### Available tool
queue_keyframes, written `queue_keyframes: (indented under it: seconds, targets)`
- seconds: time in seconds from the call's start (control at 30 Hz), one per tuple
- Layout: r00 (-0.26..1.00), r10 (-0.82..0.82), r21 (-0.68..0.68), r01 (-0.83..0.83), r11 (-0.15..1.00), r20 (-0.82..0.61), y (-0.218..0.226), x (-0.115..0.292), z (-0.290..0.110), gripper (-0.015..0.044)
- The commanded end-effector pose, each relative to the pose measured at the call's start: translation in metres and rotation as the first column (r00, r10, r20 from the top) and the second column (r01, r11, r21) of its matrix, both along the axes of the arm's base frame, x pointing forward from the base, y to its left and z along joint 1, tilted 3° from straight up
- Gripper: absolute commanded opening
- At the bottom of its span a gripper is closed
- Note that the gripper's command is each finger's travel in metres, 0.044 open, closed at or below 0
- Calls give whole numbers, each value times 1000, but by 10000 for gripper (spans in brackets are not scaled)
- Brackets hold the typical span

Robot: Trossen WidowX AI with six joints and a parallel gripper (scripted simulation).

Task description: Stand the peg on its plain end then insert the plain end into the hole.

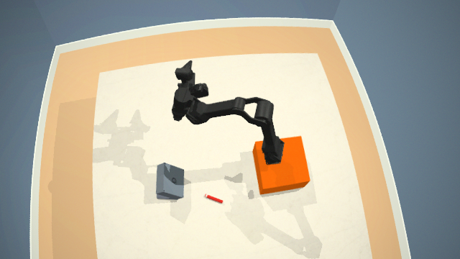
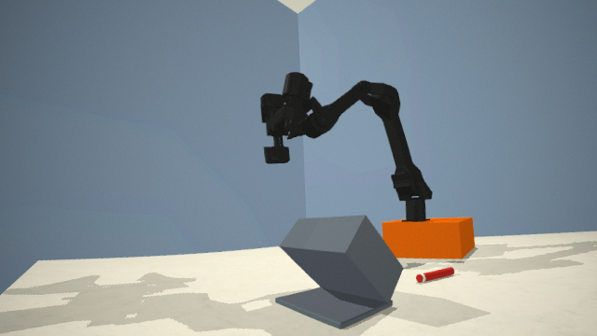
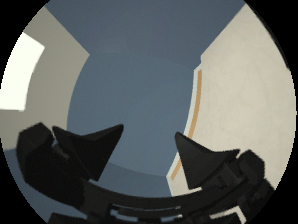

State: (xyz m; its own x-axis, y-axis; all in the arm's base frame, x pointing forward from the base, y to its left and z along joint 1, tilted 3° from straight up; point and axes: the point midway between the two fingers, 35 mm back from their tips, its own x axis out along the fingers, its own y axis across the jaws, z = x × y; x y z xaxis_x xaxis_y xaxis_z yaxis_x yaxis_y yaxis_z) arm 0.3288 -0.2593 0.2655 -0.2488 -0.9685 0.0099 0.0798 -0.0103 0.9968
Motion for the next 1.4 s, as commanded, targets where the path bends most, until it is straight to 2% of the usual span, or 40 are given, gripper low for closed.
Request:
queue_keyframes:
  seconds: [0.0, 0.03, 0.3, 0.57, 0.97, 1.37]
  targets:
    - [1000, 2, 0, -2, 1000, -2, 0, 0, 0, 426]
    - [1000, 8, 1, -8, 1000, -8, 1, 1, 0, 440]
    - [973, 169, 37, -166, 985, -154, 15, 30, -6, 440]
    - [876, 369, 112, -352, 929, -310, 39, 64, -17, 440]
    - [648, 600, 261, -548, 795, -469, 83, 102, -43, 440]
    - [313, 771, 459, -658, 597, -555, 139, 125, -80, 440]
